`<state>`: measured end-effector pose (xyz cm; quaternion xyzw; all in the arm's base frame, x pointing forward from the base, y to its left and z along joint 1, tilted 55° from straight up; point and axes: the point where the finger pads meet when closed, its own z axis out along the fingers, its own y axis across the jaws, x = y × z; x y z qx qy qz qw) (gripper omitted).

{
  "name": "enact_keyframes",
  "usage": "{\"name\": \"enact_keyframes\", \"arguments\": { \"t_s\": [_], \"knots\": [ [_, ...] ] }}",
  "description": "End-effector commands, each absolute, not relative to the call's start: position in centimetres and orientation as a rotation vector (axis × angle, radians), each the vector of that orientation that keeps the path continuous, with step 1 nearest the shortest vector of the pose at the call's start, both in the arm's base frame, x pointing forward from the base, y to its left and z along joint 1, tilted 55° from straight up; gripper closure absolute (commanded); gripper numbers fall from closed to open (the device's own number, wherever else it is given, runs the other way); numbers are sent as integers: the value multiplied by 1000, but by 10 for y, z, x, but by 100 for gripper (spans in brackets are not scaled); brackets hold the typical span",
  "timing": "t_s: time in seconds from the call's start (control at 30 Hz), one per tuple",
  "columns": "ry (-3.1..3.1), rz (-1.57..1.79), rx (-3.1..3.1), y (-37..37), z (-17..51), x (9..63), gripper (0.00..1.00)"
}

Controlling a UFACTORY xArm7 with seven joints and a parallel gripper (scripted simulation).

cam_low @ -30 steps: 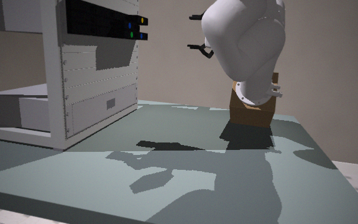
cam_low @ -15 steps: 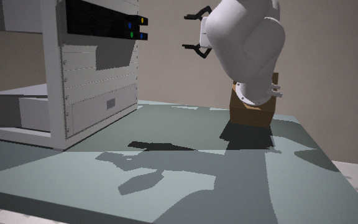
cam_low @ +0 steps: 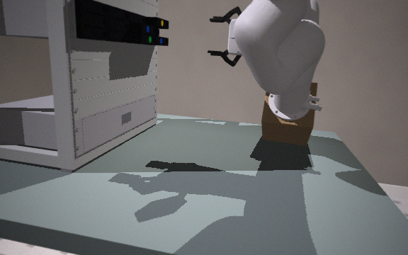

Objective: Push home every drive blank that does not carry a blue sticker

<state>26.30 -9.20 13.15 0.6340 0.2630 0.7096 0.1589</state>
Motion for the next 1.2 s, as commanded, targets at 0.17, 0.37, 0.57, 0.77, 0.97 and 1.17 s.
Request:
{"name": "enact_keyframes", "arguments": {
  "t_s": [0.17,0.37,0.57,0.77,0.97,1.17],
  "knots": [
    [758,2018,1819,-75,151,295,0],
    [758,2018,1819,-75,151,295,0],
    [758,2018,1819,-75,151,295,0],
    [758,2018,1819,-75,151,295,0],
    [758,2018,1819,-65,161,311,0],
    [758,2018,1819,-65,161,311,0]
  ]
}}
